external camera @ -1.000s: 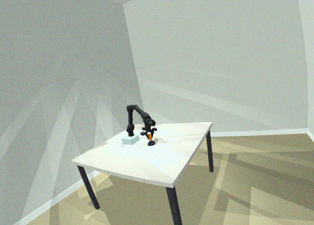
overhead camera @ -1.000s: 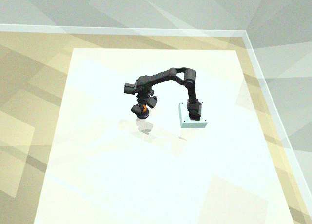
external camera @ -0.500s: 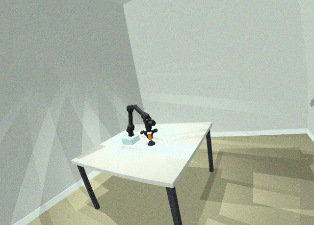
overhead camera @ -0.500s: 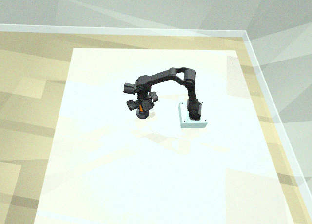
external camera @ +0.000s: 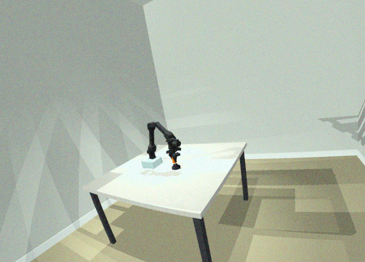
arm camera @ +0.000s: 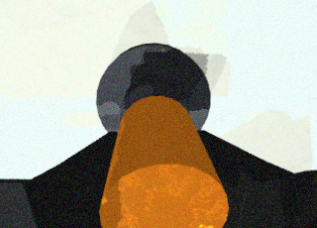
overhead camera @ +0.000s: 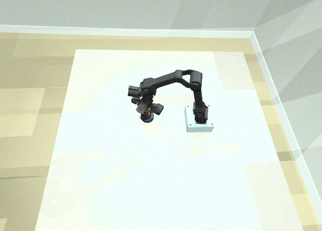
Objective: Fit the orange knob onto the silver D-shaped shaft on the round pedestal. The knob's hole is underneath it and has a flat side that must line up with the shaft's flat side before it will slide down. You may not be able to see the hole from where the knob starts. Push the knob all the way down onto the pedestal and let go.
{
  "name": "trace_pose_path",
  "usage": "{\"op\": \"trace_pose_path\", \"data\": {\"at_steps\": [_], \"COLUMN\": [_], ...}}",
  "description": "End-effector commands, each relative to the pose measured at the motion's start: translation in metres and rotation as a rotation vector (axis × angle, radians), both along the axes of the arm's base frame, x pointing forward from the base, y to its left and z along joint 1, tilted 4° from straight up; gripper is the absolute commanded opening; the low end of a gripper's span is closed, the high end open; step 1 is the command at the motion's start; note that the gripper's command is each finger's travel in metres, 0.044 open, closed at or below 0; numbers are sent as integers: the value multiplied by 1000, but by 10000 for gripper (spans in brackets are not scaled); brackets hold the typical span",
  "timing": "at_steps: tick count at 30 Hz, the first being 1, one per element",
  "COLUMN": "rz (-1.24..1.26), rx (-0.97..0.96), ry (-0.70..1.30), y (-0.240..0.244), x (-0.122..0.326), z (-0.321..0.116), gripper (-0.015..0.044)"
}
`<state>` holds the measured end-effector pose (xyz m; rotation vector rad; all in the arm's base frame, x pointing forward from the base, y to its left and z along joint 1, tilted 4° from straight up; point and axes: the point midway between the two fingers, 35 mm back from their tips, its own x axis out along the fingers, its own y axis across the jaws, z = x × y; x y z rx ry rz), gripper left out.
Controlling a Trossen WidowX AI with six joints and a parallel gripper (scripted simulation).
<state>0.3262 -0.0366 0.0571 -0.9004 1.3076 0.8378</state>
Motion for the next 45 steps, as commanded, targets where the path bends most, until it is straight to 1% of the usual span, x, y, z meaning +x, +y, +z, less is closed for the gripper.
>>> {"op": "trace_pose_path", "data": {"at_steps": [1, 25, 31, 34, 38, 45], "rz": [-285, -293, -293, -347, -491, -502], "rx": [25, 26, 26, 31, 44, 45], "ry": [-4, -4, -4, -3, -2, -2], "y": [1, 0, 1, 1, 0, 0], "x": [-1, 1, -1, -1, 0, 2], "z": [2, -2, 3, 4, 3, -1], "gripper": [0, 0, 0, 0, 0, 0]}}
